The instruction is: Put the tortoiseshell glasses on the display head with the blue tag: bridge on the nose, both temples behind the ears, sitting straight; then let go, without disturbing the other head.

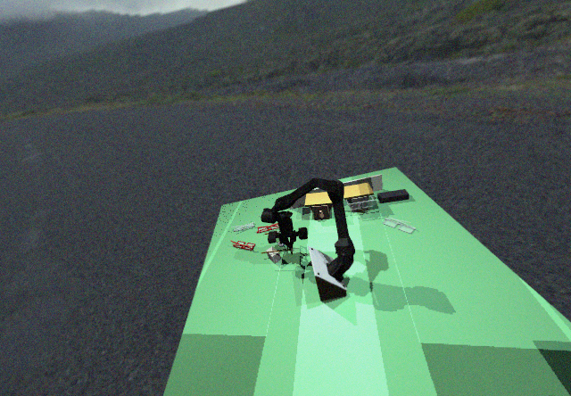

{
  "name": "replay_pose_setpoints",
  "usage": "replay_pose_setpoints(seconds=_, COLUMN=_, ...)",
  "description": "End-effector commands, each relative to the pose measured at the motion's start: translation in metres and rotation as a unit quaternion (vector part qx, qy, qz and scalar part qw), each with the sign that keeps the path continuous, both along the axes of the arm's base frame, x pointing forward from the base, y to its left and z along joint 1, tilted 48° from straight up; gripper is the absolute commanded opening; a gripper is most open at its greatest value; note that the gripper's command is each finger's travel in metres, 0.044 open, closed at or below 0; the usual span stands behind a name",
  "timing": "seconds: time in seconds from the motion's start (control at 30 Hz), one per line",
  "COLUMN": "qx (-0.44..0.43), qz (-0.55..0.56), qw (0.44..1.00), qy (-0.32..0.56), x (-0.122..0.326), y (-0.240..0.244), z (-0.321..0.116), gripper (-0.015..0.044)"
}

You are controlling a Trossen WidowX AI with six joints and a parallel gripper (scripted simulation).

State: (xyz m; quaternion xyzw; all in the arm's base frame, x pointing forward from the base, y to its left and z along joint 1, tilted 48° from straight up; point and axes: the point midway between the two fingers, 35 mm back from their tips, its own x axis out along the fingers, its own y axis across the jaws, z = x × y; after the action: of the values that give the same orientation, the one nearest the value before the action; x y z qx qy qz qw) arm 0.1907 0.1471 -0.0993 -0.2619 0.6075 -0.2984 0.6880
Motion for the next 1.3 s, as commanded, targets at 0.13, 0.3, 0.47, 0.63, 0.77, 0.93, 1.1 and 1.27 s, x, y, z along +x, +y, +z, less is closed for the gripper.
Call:
replay_pose_setpoints(seconds=0.13, qx=0.001, qz=-0.001, qw=1.0, qy=0.0, x=0.005, y=0.0, z=0.001, gripper=0.0)
replay_pose_setpoints(seconds=0.3, qx=0.001, qz=-0.001, qw=1.0, qy=0.0, x=0.008, y=0.001, z=0.002, gripper=0.0)
replay_pose_setpoints(seconds=0.47, qx=0.001, qz=-0.001, qw=1.0, qy=0.0, x=0.009, y=0.014, z=0.012, gripper=0.0)
replay_pose_setpoints(seconds=0.63, qx=0.001, qz=-0.001, qw=1.0, qy=0.0, x=0.008, y=0.034, z=0.032, gripper=0.0)
replay_pose_setpoints(seconds=0.77, qx=0.001, qz=-0.001, qw=1.0, qy=0.001, x=0.007, y=0.044, z=0.042, gripper=0.0)
replay_pose_setpoints(seconds=0.93, qx=0.003, qz=-0.01, qw=1.0, qy=-0.014, x=0.009, y=0.038, z=0.039, gripper=0.0)
replay_pose_setpoints(seconds=1.1, qx=0.011, qz=-0.071, qw=0.994, qy=-0.078, x=0.017, y=0.033, z=0.049, gripper=0.0)
replay_pose_setpoints(seconds=1.27, qx=0.02, qz=-0.139, qw=0.979, qy=-0.15, x=0.026, y=0.026, z=0.06, gripper=0.0)
